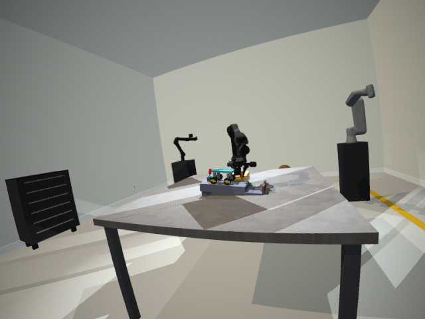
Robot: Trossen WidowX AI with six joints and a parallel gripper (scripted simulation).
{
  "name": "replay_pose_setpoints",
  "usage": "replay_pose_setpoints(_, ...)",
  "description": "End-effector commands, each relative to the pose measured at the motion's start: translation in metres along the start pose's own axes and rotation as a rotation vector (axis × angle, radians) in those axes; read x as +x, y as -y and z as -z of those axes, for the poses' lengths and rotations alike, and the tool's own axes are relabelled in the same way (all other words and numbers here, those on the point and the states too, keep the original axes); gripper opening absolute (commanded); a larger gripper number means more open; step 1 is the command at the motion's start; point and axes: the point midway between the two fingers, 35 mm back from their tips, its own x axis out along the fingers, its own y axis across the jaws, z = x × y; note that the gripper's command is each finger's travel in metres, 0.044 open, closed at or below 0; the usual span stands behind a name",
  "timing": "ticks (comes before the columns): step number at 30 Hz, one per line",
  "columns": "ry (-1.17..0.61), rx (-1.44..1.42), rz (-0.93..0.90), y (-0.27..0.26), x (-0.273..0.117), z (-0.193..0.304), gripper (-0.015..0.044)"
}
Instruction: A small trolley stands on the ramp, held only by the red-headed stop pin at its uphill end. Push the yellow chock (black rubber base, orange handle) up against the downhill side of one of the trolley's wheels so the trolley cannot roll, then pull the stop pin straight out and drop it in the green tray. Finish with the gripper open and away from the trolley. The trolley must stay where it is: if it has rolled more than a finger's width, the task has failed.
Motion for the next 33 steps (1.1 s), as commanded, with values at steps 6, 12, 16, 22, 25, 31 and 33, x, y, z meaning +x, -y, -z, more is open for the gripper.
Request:
replay_pose_setpoints(6,0.000,0.001,0.001,0.000,0.000,0.000,0.0190)
replay_pose_setpoints(12,0.003,-0.003,0.005,0.000,-0.020,0.001,0.0190)
replay_pose_setpoints(16,0.003,-0.003,0.005,-0.001,-0.033,0.001,0.0190)
replay_pose_setpoints(22,0.003,-0.003,0.005,-0.001,-0.056,0.000,0.0190)
replay_pose_setpoints(25,0.002,-0.010,0.001,-0.001,-0.052,0.000,0.0216)
replay_pose_setpoints(31,0.064,-0.002,-0.055,0.000,-0.063,-0.015,0.0216)
replay_pose_setpoints(33,0.101,-0.044,-0.073,0.006,-0.070,-0.025,0.0190)
